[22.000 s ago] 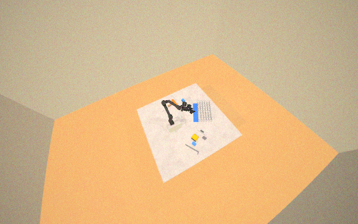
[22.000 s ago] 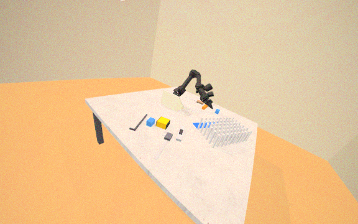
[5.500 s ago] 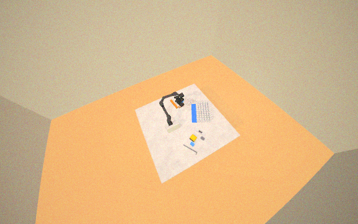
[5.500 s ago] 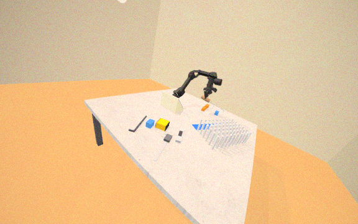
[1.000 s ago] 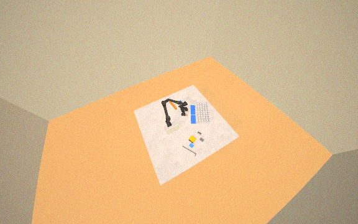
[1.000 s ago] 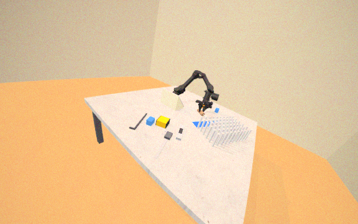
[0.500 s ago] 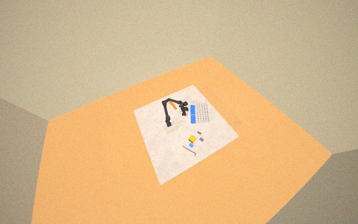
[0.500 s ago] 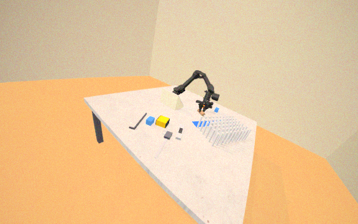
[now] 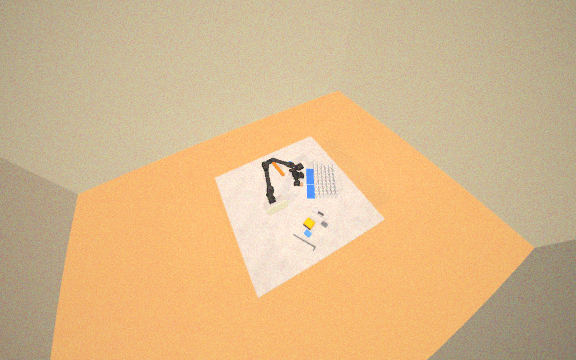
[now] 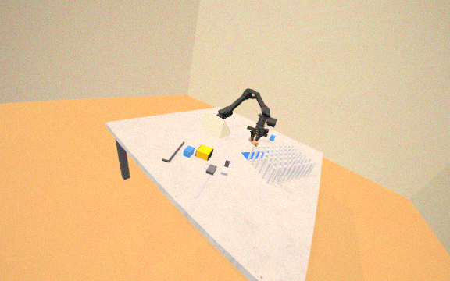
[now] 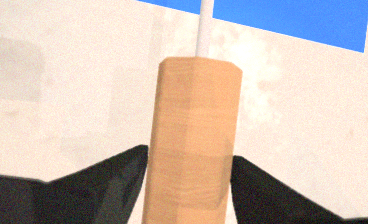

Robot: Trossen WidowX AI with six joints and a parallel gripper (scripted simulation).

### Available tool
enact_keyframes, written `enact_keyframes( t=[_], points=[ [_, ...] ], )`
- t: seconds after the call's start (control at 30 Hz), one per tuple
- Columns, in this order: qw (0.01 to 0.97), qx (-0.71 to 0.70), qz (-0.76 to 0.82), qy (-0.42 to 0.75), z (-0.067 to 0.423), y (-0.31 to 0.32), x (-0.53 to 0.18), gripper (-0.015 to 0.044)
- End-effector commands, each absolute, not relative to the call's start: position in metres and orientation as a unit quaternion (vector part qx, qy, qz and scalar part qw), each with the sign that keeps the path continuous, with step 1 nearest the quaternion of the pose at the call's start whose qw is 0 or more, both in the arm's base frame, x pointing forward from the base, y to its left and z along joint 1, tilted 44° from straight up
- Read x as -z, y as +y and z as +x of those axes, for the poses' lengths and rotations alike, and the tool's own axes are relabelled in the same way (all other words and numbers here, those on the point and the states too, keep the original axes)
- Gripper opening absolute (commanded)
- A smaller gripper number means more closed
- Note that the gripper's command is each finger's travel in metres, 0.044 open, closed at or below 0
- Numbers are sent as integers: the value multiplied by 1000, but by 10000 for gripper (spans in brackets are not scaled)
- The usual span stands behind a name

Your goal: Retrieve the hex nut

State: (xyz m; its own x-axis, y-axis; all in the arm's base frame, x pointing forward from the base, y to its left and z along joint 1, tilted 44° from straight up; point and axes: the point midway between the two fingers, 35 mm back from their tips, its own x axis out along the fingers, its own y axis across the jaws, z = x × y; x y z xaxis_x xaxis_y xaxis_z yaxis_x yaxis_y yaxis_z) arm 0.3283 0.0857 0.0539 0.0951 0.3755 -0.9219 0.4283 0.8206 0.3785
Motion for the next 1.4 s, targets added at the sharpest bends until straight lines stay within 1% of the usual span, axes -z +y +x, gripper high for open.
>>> enact_keyframes(
  t=[0.0, 1.37],
  points=[
    [682, 17, 301, 666, 336, 84, -57, 0],
    [683, 17, 301, 665, 361, 75, -48, 0]
  ],
)
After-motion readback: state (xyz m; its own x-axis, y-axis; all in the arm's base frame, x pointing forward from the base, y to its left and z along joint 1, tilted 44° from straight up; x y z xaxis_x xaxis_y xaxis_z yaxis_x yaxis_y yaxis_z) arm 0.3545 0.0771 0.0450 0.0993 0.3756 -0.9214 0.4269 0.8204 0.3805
